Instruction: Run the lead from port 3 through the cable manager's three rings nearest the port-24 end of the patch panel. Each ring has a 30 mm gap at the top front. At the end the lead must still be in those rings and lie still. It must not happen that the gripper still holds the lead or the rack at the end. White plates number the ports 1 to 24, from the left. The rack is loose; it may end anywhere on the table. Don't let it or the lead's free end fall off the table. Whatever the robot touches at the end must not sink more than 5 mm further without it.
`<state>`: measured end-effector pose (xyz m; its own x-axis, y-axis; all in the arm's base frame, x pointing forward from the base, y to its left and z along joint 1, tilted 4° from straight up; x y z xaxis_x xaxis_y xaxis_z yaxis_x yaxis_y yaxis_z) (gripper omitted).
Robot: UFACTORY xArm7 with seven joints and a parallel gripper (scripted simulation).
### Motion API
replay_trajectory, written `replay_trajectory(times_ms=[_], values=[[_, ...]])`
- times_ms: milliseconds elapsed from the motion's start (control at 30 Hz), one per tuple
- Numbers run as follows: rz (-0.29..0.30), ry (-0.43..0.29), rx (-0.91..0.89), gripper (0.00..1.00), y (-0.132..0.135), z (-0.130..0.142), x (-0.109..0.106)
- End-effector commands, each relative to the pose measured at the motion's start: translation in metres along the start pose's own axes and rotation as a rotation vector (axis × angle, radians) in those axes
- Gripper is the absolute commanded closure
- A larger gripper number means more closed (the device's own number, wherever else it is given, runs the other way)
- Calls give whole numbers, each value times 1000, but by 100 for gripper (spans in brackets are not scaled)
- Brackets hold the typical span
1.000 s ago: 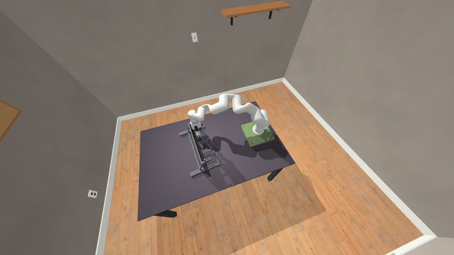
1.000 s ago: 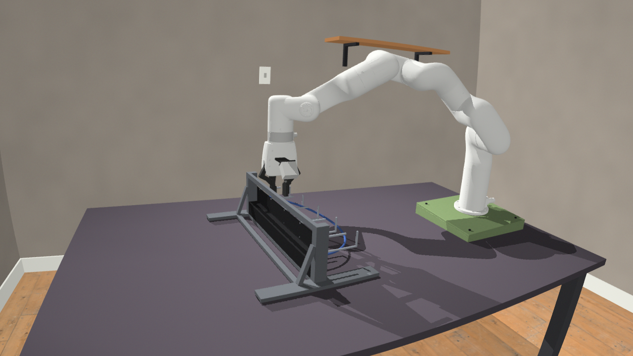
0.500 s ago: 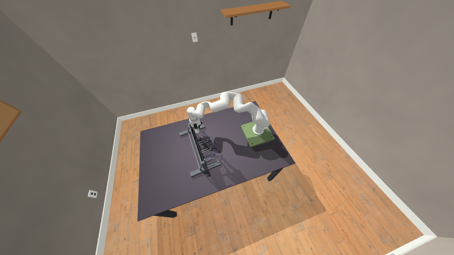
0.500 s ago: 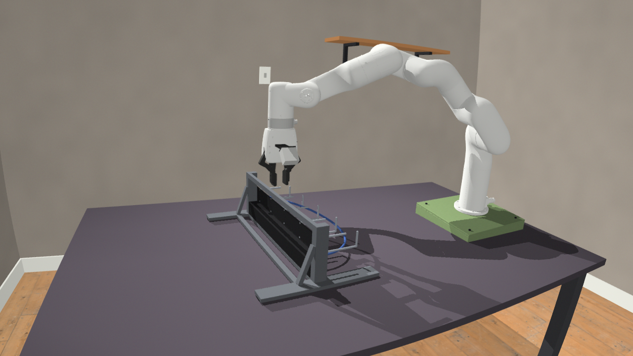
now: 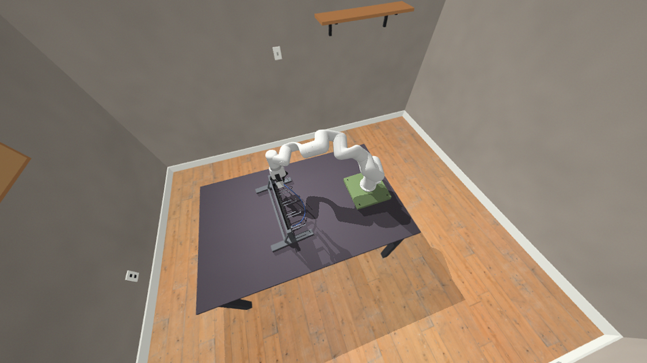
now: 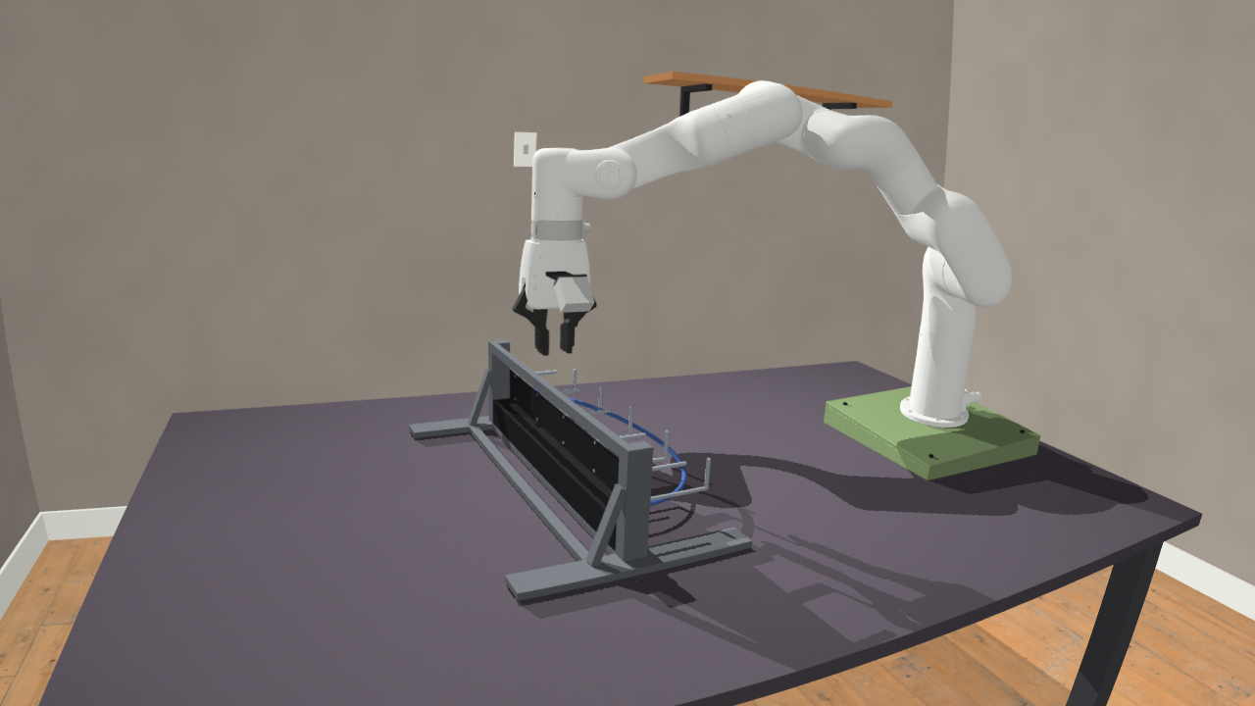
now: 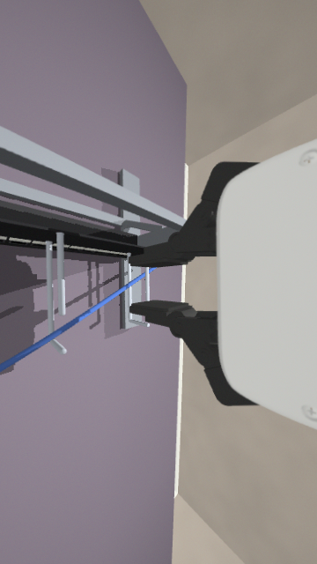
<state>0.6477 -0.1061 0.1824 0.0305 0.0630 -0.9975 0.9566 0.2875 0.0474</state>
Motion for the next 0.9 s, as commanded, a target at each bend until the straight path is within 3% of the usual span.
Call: replay_trajectory(times_ms=[0,33,867], values=[[5,-3,0,67,1,1,-4],[5,-3,0,100,1,1,-4],[5,-3,0,100,1,1,-4]])
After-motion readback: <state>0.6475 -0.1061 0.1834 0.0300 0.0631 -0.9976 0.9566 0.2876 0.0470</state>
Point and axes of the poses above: the point where the finger pads meet when closed, its own x axis out along the fingers, its own y axis across the jaws, z = x × y, the point moved 4 cm from there along -x, back along the fingers, and after that the axes turned 5 degrees about -x, right-handed, at the moved point
